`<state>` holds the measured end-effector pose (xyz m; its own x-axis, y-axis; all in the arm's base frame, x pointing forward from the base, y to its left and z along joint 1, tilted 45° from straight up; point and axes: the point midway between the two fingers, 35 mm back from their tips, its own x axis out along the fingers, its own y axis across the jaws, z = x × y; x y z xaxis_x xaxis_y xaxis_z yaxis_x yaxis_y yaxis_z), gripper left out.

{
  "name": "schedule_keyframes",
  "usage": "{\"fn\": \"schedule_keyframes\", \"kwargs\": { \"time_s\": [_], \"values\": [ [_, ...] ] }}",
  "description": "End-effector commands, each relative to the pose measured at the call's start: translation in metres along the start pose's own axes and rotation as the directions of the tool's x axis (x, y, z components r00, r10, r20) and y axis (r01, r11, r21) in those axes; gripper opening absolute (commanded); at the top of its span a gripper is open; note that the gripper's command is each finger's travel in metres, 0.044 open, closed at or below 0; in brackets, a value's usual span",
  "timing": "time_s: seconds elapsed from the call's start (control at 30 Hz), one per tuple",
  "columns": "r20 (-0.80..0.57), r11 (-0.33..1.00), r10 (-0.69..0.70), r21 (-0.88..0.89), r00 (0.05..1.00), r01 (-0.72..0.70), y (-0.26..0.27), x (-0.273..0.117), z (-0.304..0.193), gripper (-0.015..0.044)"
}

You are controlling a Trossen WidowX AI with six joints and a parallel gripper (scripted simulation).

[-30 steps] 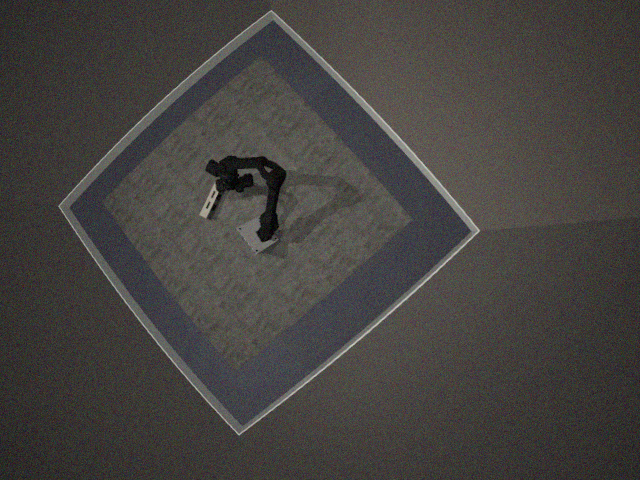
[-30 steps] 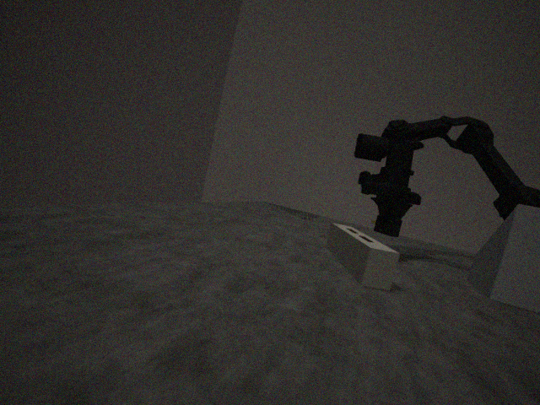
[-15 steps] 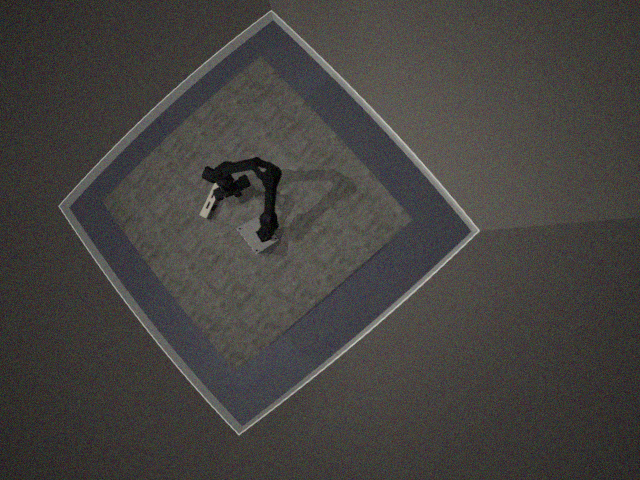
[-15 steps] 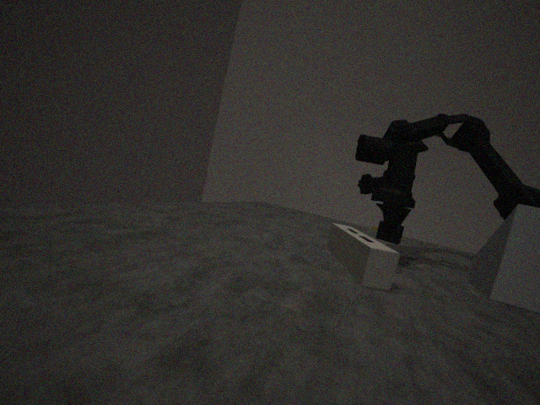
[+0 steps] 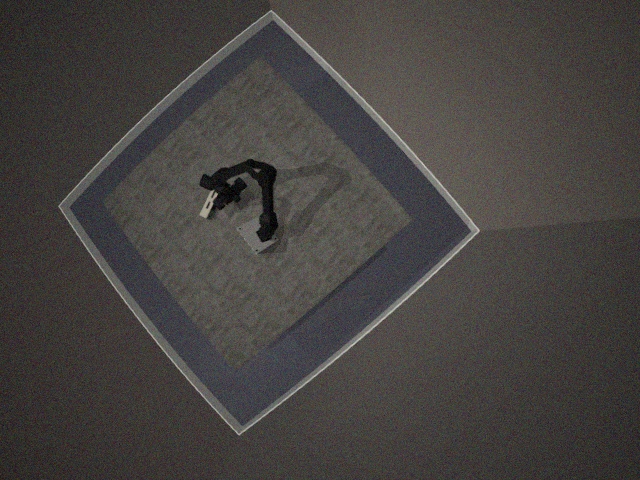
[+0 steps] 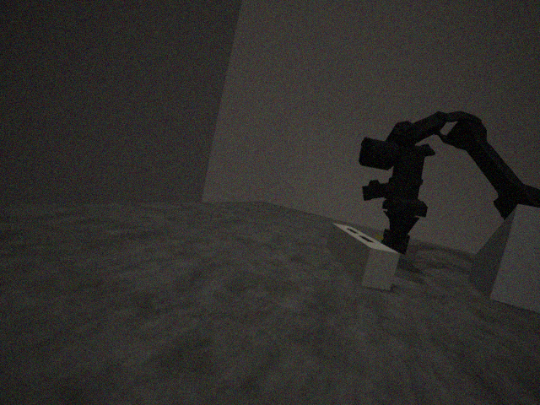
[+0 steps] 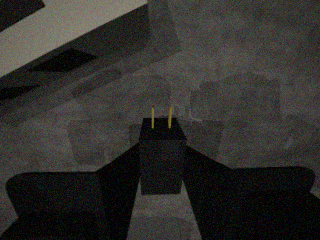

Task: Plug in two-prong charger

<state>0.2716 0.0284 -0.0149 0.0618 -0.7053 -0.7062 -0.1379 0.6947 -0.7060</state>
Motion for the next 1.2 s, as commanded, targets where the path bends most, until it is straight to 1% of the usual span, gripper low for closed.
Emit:
{"fn": "schedule_keyframes", "kwargs": {
  "time_s": [0.0, 0.47, 1.17],
  "values": [
    [-0.006, 0.996, -0.005, -0.090, 1.000, 0.004, 0.008, 0.005, -0.006, 0.0000],
    [-0.006, 0.936, -0.024, -0.351, 1.000, 0.021, 0.030, 0.019, -0.019, 0.0000],
    [-0.005, 0.929, -0.025, -0.369, 1.000, 0.022, 0.039, 0.018, -0.001, 0.0000]
  ]
}}
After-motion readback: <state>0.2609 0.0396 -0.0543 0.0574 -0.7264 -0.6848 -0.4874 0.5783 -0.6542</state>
